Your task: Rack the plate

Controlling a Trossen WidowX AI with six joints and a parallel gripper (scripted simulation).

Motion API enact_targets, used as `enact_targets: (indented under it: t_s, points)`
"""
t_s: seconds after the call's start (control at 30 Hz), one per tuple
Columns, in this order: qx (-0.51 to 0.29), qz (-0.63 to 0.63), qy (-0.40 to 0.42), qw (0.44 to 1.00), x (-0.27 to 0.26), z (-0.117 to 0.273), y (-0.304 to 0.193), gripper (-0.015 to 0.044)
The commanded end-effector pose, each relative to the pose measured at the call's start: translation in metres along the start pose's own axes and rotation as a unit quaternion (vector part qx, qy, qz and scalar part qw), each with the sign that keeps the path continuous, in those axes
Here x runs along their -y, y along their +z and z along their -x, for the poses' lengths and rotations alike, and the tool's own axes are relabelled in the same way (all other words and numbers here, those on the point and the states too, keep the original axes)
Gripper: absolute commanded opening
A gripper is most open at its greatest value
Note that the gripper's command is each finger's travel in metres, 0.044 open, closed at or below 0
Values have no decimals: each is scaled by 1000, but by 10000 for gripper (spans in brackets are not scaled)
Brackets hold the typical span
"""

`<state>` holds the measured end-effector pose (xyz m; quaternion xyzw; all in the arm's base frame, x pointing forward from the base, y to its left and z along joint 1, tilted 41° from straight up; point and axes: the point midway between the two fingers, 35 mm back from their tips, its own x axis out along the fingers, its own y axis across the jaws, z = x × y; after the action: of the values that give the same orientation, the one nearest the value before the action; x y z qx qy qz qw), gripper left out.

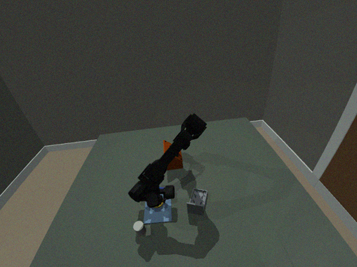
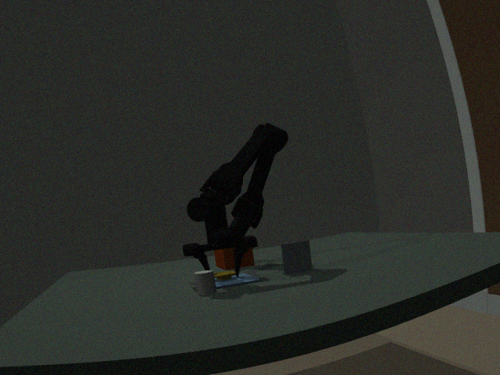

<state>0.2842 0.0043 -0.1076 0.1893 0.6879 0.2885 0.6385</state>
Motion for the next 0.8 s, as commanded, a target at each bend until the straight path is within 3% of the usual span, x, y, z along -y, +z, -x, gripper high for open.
enact_targets:
  t_s: [0.0,0.13,0.4,0.77]
  points:
    - [1,-3,2,1000,0,0,0,297]
    - [1,-3,1,1000,0,3,1,212]
    - [2,-4,-3,1000,6,46,10,2]
    - [1,-4,-4,1000,9,103,14,0]
